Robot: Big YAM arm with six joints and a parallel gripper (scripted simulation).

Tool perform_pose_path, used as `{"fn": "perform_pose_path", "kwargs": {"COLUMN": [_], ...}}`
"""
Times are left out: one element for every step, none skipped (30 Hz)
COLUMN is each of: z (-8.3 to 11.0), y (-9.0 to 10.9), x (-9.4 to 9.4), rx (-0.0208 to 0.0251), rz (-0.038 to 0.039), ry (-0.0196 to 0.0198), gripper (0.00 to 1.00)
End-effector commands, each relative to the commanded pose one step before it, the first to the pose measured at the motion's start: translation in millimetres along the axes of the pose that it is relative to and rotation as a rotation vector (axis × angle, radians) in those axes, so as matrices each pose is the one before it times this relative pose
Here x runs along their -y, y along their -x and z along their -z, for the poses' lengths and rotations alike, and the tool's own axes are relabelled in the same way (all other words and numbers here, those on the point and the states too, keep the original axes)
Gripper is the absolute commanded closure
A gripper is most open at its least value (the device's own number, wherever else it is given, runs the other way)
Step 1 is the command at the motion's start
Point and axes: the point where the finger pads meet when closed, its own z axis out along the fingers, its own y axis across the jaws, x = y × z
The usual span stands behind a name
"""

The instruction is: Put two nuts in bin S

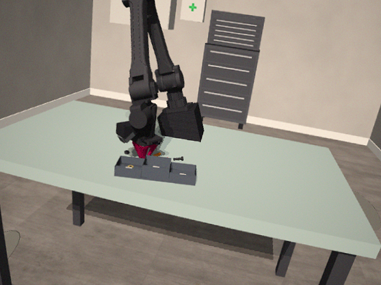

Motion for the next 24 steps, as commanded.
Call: {"fn": "perform_pose_path", "kwargs": {"z": [9.61,-0.09,-0.23,-0.09,-0.09,0.22,0.2,0.3,-0.03,-0.05,-0.05,-0.05,-0.19,-0.05,-0.05,0.0,0.0,0.09,4.4,6.45,6.8,5.29,4.43,3.54], "y": [14.41,-0.22,-0.47,-0.22,-0.22,0.64,0.6,0.71,-0.05,-0.11,-0.12,-0.12,-0.36,-0.12,-0.12,0.0,0.0,0.15,-1.26,1.58,1.65,4.13,2.4,0.23], "x": [2.07,0.18,0.39,0.18,0.18,-0.24,-0.22,-0.36,0.09,0.11,0.11,0.11,0.31,0.11,0.11,0.0,0.0,-0.11,1.32,-6.2,-6.8,-2.45,-1.19,-0.12], "rx": [0.03278,-0.0003,-0.00056,-0.00031,-0.00031,0.00102,0.00095,0.00099,-0.00007,-0.00017,-0.00017,-0.00017,-0.00041,-0.00018,-0.00017,0.0,0.0,0.0001,-0.01231,0.00898,0.00967,0.007,0.00378,0.00031], "rz": [-0.01452,0.00013,0.00023,0.00013,0.00013,-0.00042,-0.0004,-0.00041,0.00003,0.00007,0.00007,0.00007,0.00017,0.00007,0.00007,0.0,0.0,-0.00005,0.00409,-0.00157,0.00177,-0.00201,-0.00162,-0.00016], "ry": [0.02355,-0.00019,-0.00027,-0.0002,-0.0002,0.00064,0.0006,0.00052,-0.00005,-0.00011,-0.00011,-0.00011,-0.00017,-0.00011,-0.00011,0.0,0.0,-0.00003,-0.00762,0.00663,0.00749,0.00467,0.00247,0.00024], "gripper": [0.89,0.89,0.89,0.89,0.89,0.89,0.89,0.89,0.89,0.89,0.89,0.89,0.89,0.89,0.89,0.89,0.89,0.89,0.89,0.89,0.89,0.89,0.89,0.89]}}
